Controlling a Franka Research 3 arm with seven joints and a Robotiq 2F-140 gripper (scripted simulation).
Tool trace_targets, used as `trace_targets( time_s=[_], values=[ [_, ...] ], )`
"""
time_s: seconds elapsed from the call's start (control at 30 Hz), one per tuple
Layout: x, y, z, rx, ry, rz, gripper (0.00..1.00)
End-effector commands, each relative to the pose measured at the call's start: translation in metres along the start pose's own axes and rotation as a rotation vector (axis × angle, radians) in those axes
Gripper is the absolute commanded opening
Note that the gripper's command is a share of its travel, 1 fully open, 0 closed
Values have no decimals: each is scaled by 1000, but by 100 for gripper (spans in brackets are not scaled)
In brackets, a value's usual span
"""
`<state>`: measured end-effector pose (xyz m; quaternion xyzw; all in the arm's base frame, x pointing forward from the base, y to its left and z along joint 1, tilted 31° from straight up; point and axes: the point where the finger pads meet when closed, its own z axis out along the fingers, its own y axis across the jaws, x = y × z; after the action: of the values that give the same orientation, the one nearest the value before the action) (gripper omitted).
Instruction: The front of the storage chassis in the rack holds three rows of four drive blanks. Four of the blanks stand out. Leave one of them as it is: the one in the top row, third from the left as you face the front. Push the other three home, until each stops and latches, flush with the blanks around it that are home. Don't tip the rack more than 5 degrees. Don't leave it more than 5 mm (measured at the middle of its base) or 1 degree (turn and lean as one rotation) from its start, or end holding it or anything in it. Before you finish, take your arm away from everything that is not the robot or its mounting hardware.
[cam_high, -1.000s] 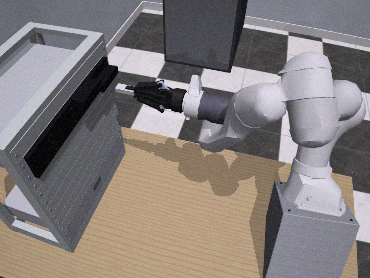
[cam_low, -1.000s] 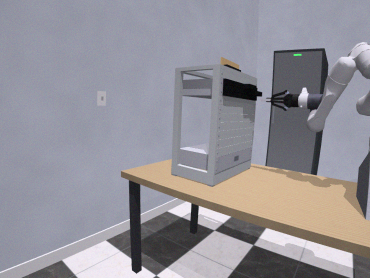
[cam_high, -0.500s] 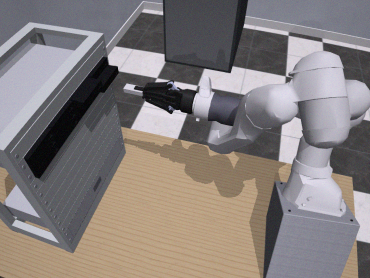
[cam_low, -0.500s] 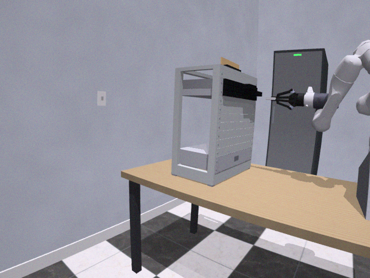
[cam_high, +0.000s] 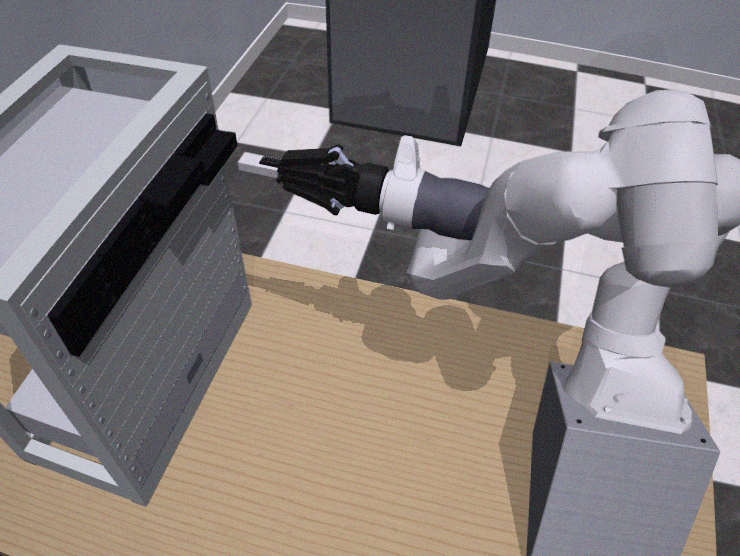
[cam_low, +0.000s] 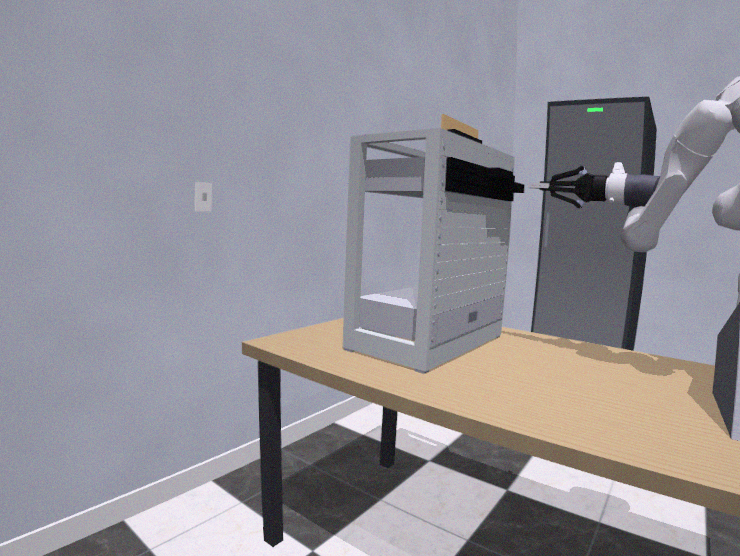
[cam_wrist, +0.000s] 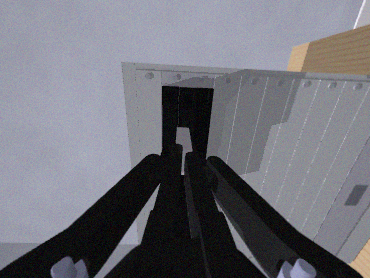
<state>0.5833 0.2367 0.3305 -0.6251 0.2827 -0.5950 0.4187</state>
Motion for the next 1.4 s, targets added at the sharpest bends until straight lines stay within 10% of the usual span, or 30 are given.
trace_targets(
  time_s=[0.0, 1.37],
  values=[
    [3, 4, 19, -11, 6, -10, 0],
    [3, 5, 27, -11, 6, -10, 0]
  ],
)
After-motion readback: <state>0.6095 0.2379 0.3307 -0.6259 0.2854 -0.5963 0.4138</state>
